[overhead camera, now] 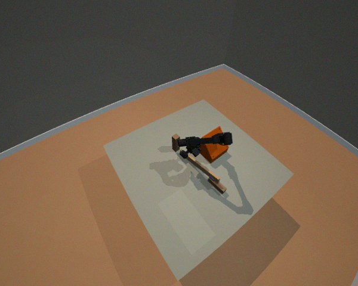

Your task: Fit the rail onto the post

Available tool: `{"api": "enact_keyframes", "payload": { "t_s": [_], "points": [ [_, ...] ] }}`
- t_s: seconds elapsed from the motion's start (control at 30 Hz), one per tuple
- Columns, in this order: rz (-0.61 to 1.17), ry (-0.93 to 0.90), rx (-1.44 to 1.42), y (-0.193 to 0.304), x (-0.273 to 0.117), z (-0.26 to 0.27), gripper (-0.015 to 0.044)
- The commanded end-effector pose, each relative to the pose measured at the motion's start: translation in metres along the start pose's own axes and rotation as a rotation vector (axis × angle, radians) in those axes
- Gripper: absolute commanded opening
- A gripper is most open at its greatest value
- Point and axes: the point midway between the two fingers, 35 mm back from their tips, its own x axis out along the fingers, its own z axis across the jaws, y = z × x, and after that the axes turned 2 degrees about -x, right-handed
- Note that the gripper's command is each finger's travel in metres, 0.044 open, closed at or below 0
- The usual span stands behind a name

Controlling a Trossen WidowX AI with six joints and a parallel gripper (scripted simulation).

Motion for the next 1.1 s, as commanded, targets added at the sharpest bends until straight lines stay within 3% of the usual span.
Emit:
{"api": "enact_keyframes", "payload": {
  "t_s": [0.0,1.07],
  "points": [
    [-0.006,-0.005,-0.005,-0.001,0.007,0.001,0.044],
    [-0.008,-0.005,-0.005,-0.002,0.059,0.003,0.044]
  ]
}}
